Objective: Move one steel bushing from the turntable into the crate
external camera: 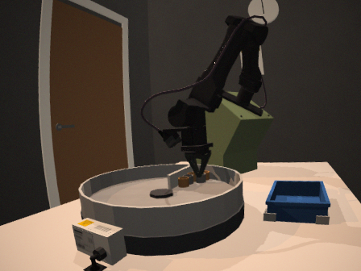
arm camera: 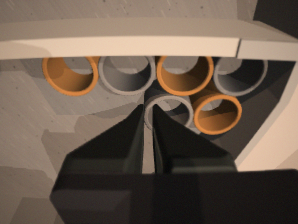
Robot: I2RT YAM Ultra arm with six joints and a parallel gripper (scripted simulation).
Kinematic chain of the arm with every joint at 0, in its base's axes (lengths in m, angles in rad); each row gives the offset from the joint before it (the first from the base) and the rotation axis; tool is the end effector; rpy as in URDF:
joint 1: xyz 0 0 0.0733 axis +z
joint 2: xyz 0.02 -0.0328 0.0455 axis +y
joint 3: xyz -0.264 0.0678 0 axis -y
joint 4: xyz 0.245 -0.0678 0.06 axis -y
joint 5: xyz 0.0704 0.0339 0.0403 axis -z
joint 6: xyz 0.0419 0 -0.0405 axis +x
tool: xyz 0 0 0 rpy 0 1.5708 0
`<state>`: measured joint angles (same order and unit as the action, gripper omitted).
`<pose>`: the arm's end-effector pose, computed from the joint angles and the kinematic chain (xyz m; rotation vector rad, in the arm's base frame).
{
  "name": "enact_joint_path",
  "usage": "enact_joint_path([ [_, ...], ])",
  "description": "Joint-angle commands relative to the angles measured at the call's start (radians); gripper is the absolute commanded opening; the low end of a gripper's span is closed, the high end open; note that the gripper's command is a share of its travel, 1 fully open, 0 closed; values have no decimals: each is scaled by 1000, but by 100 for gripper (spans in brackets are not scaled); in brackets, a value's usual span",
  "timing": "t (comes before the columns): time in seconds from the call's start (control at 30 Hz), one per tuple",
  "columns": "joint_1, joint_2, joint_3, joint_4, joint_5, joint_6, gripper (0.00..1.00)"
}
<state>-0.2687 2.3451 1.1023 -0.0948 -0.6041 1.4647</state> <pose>0.3579 -0.0727 -0.0072 -2.1015 -1.9211 -0.9204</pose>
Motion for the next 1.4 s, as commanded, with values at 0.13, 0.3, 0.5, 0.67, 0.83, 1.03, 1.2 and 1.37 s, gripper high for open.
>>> enact_joint_path([
  [0.13, -13, 0, 1, -17, 17, 4, 0],
  [0.3, -13, 1, 1, -15, 17, 4, 0],
  [0.5, -13, 1, 1, -15, 17, 4, 0],
  [0.67, -13, 1, 1, -15, 17, 4, 0],
  [0.83, -13, 1, 1, -15, 17, 4, 0],
  [1.03, -13, 1, 1, -15, 17, 4, 0],
  [1.2, -13, 1, 1, -15, 17, 4, 0],
  [1.37, -13, 1, 1, -15, 17, 4, 0],
])
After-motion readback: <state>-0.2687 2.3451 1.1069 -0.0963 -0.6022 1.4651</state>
